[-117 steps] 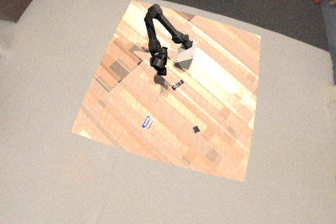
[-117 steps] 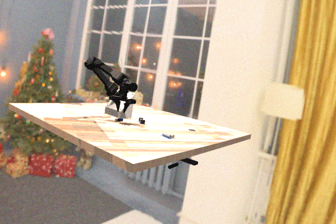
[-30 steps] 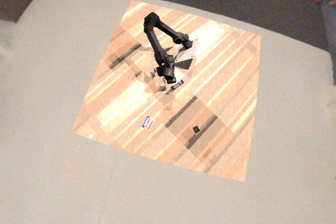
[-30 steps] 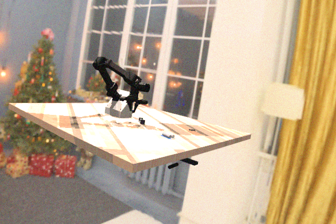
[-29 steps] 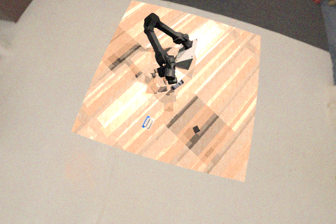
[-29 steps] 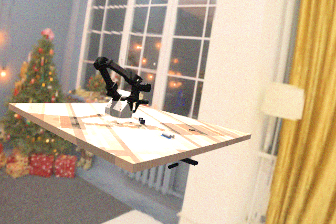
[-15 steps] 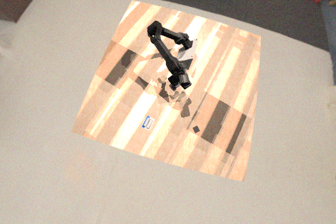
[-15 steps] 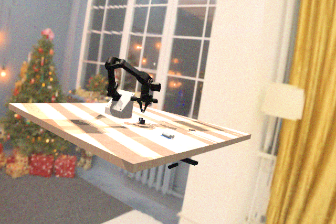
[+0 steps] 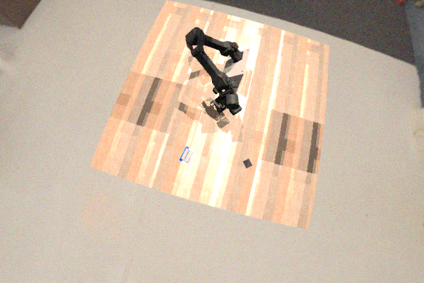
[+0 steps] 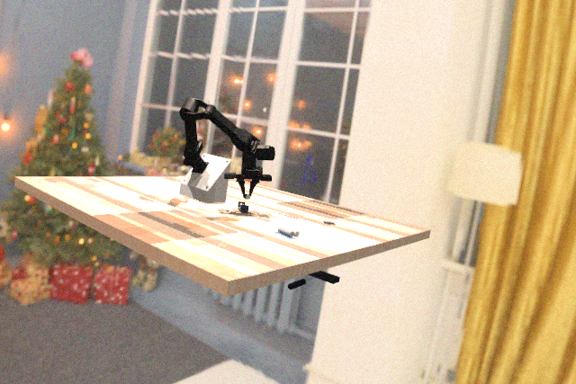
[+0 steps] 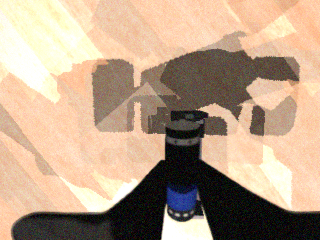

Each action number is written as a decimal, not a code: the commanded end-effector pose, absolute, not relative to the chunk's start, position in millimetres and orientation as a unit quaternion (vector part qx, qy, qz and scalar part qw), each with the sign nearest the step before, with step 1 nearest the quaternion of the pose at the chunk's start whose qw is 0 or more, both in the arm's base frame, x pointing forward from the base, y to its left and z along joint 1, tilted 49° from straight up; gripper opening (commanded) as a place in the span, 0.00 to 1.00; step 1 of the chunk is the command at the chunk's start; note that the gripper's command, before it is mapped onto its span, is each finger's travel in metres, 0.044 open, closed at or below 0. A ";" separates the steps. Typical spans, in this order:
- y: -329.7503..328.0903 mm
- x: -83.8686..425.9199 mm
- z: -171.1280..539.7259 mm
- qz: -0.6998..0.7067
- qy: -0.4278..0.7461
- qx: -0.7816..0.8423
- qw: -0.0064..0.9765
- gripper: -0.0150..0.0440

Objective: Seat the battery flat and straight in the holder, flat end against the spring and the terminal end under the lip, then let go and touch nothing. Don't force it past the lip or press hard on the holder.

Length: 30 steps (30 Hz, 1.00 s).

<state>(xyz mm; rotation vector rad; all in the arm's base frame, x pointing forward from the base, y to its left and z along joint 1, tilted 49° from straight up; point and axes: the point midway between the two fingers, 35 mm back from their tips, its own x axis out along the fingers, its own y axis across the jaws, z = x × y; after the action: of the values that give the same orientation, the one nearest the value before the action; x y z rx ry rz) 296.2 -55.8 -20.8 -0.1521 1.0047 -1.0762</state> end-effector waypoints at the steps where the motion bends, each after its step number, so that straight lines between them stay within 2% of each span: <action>1: -62.6 293.6 -24.0 -0.487 0.443 -0.084 0.748 0.36; 30: -73.8 292.4 -38.0 -0.468 0.386 -0.120 0.786 0.36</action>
<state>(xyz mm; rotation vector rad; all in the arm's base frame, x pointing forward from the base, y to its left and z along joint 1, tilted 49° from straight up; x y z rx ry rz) 295.4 -72.7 -35.8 -0.2409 0.8376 -1.0138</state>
